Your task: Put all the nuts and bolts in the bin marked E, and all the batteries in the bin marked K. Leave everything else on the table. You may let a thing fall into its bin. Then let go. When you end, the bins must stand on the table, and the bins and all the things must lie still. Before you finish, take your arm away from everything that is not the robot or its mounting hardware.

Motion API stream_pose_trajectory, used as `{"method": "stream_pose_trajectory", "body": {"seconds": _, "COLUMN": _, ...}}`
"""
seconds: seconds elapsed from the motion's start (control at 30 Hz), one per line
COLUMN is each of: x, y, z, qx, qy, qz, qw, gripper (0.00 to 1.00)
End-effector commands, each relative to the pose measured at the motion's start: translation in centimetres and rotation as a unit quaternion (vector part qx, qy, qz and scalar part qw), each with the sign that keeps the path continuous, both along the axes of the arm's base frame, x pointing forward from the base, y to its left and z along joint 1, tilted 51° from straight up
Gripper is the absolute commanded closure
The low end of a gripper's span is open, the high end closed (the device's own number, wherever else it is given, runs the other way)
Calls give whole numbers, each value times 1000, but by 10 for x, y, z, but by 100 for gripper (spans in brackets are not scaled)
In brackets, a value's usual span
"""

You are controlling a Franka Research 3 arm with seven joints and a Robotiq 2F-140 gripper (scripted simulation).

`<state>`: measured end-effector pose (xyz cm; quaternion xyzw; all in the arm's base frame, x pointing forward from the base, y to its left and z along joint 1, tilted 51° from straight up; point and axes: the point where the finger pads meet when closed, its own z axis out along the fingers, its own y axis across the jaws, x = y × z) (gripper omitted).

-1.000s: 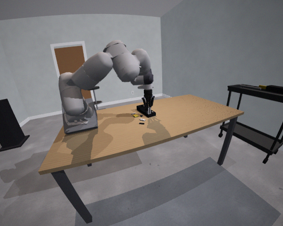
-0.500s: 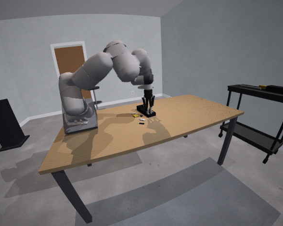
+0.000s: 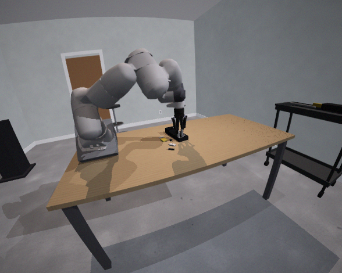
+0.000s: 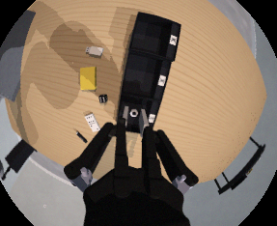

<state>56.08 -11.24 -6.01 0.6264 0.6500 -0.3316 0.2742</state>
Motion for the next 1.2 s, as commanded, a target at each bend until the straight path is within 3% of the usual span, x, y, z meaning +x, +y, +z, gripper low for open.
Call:
{"method": "stream_pose_trajectory", "body": {"seconds": 0.0, "x": 1, "y": 4, "z": 3, "qx": 0, "qy": -2, "qz": 1, "qw": 1000, "gripper": 81}}
{"method": "stream_pose_trajectory", "body": {"seconds": 0.7, "x": 2, "y": 23, "z": 18, "qx": 0, "qy": -2, "qz": 1, "qw": 1000, "gripper": 81}}
{"method": "stream_pose_trajectory", "body": {"seconds": 0.93, "x": 4, "y": 39, "z": 31, "qx": 0, "qy": -2, "qz": 1, "qw": 1000, "gripper": 81}}
{"method": "stream_pose_trajectory", "body": {"seconds": 1.17, "x": 4, "y": 39, "z": 31, "qx": 0, "qy": -2, "qz": 1, "qw": 1000, "gripper": 81}}
